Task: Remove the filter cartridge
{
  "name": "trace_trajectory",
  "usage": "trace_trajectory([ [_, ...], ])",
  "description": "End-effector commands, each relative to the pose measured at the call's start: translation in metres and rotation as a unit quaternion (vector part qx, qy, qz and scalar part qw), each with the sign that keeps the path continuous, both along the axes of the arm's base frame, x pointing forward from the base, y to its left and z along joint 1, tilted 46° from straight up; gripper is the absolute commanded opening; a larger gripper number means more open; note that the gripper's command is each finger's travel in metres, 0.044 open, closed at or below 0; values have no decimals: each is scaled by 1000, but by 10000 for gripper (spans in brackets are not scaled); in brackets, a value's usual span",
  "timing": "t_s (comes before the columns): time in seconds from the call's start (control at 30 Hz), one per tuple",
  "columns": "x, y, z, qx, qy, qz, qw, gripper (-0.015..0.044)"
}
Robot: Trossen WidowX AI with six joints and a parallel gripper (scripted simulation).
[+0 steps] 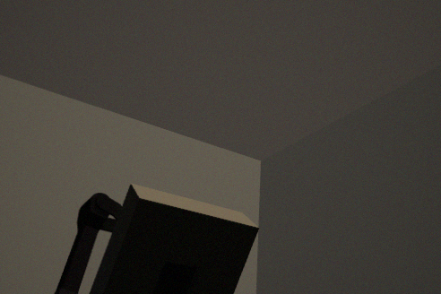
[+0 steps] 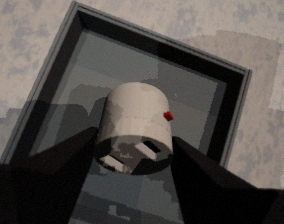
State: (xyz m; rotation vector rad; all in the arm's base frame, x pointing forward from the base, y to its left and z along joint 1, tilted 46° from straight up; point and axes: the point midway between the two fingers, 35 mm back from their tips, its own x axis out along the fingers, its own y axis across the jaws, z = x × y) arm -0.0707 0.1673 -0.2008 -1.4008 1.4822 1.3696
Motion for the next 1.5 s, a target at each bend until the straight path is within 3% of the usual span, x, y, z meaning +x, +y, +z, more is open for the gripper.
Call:
trace_trajectory([
  [0.0,-1,-3,-3,3,2,-4,1000,0],
  [0.57,0,-1,-1,0,0,0,1000,440],
  [0.73,0,2,1,0,0,0,1000,440],
  [0.93,6,49,49,1,0,-1,1000,440],
  [1.47,3,46,39,10,3,-5,1000,440],
])
